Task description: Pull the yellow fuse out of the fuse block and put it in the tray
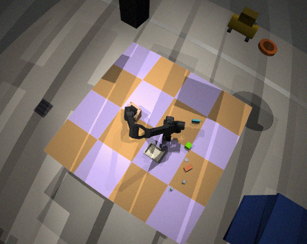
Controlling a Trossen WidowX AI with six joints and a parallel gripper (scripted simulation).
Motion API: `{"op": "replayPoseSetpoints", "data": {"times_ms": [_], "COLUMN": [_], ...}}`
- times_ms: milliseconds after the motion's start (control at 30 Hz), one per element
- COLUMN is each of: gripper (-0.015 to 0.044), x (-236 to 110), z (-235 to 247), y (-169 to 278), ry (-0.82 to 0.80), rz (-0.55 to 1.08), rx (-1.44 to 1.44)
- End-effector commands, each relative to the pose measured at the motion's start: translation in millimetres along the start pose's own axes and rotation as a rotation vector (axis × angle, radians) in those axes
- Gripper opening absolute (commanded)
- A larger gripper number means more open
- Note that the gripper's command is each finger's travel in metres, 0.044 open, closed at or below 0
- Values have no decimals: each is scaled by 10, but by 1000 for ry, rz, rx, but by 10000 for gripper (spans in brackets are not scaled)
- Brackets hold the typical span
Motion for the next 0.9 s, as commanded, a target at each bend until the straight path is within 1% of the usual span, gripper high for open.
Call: {"op": "replayPoseSetpoints", "data": {"times_ms": [0,400,867], "gripper": [63,63,63], "x": [29,34,130], "z": [-3,-3,-5], "y": [3,3,5], "ry": [3,3,4], "rz": [1,1,2], "rx": [-5,-5,-5]}}
Point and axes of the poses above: the point midway between the two fingers, 35 mm back from their tips, its own x axis out along the fingers, its own z axis across the jaws, y = z × x, the point moved 7 cm from there along -x, back along the fingers, and after that the axes turned 12 degrees about x, right-handed, at the moved point
